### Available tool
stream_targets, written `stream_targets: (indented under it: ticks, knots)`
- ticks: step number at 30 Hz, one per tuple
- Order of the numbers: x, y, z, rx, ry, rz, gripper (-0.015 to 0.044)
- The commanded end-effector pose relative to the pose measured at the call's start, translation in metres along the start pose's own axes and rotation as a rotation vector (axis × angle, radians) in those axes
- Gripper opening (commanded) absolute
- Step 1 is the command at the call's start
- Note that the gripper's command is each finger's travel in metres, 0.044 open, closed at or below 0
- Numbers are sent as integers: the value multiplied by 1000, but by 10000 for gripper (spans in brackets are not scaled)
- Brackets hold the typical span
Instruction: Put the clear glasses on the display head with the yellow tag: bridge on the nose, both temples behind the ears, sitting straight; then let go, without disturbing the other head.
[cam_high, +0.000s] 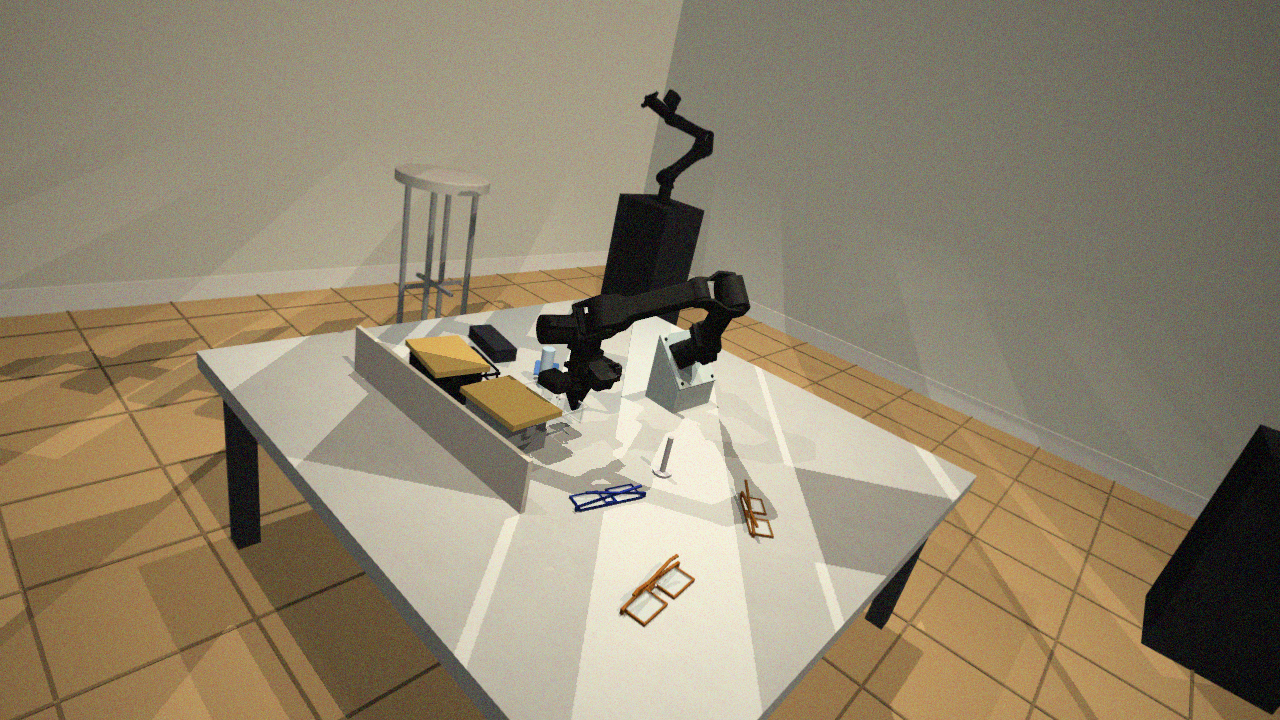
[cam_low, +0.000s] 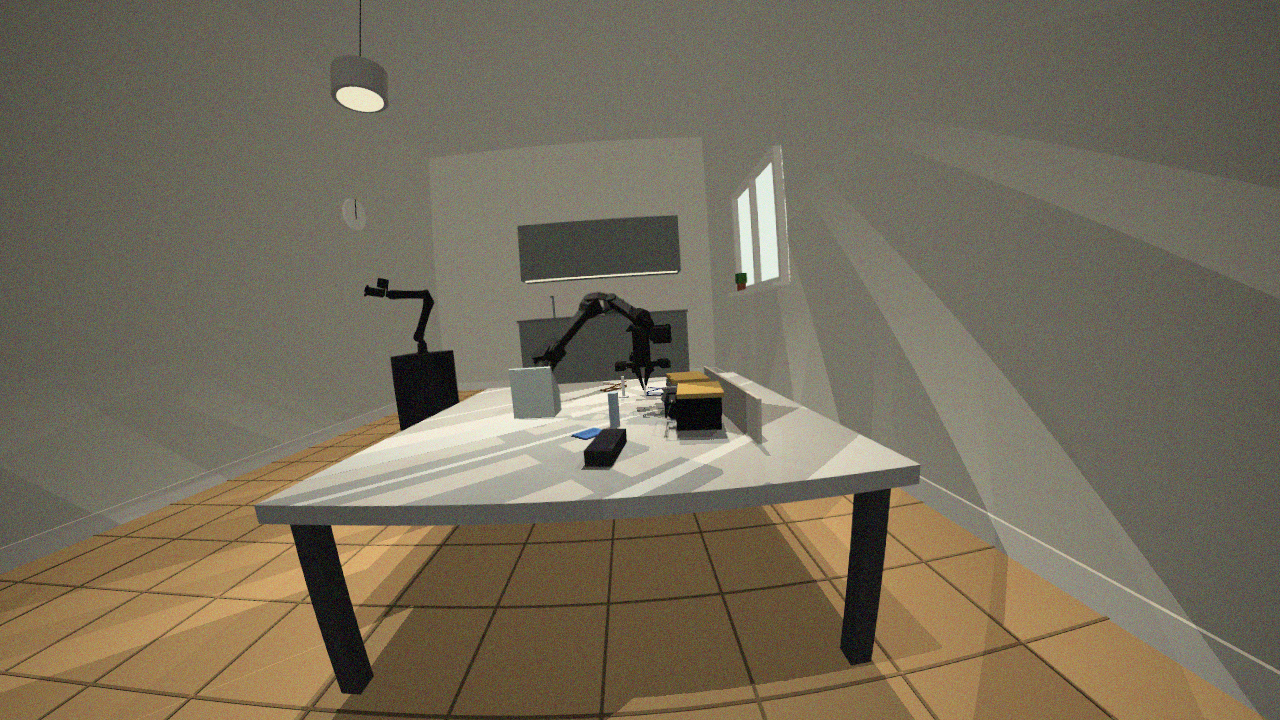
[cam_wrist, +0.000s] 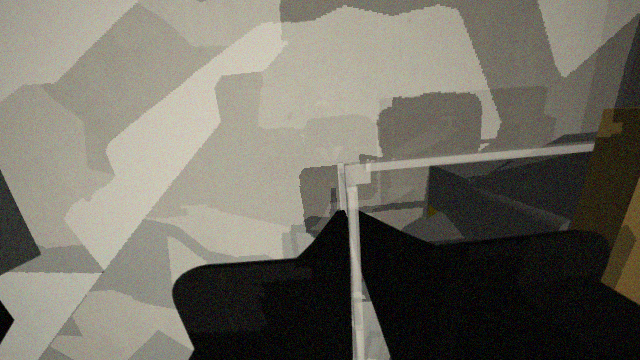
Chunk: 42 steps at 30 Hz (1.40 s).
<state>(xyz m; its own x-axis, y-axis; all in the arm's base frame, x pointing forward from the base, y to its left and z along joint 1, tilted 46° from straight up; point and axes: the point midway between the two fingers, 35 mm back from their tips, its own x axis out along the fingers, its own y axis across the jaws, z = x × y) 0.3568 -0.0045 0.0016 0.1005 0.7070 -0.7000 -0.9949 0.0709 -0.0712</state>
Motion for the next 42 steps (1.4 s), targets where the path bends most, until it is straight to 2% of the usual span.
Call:
stream_targets:
  ticks: [1, 42]
  knots:
    - [-1, -8, 1, 4, -3, -4, 0]
    - [-2, -51, 1, 2, -3, -6, 0]
